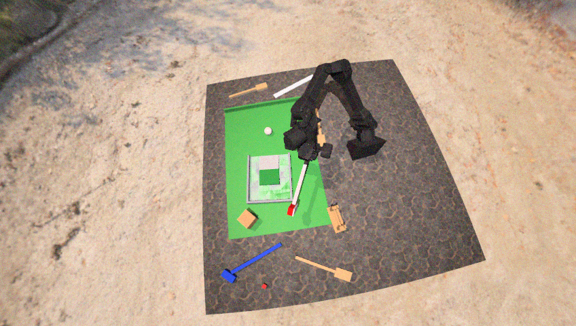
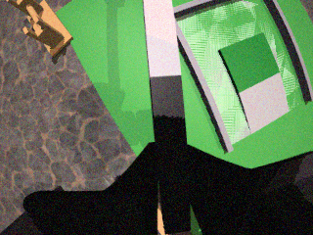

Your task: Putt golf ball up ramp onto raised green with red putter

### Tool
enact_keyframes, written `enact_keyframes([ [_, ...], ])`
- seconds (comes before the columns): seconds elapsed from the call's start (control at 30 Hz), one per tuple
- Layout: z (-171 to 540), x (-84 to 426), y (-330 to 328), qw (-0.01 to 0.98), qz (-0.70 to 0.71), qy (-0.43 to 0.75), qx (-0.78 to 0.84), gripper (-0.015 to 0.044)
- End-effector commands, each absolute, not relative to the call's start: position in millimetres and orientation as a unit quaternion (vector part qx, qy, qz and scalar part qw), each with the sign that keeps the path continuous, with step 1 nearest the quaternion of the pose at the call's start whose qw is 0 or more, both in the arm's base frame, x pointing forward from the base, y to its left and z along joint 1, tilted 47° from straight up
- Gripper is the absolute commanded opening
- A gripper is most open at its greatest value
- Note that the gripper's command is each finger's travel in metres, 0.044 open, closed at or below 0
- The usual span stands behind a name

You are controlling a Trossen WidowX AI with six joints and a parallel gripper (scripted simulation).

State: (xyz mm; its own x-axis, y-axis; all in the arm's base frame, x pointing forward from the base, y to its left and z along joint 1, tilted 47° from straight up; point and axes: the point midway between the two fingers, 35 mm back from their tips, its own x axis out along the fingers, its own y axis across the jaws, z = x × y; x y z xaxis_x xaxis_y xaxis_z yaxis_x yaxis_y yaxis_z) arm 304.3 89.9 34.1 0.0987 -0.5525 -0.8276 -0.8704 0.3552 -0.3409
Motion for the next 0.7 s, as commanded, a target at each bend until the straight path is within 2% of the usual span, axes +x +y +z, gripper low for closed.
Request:
enact_keyframes([
  [0.0,65,311,66,0.545,0.099,0.658,-0.511,0.0000],
  [0.33,127,308,7,0.615,-0.037,0.661,-0.428,0.0000],
  [0.67,185,283,-51,0.664,-0.178,0.643,-0.337,0.0000],
])
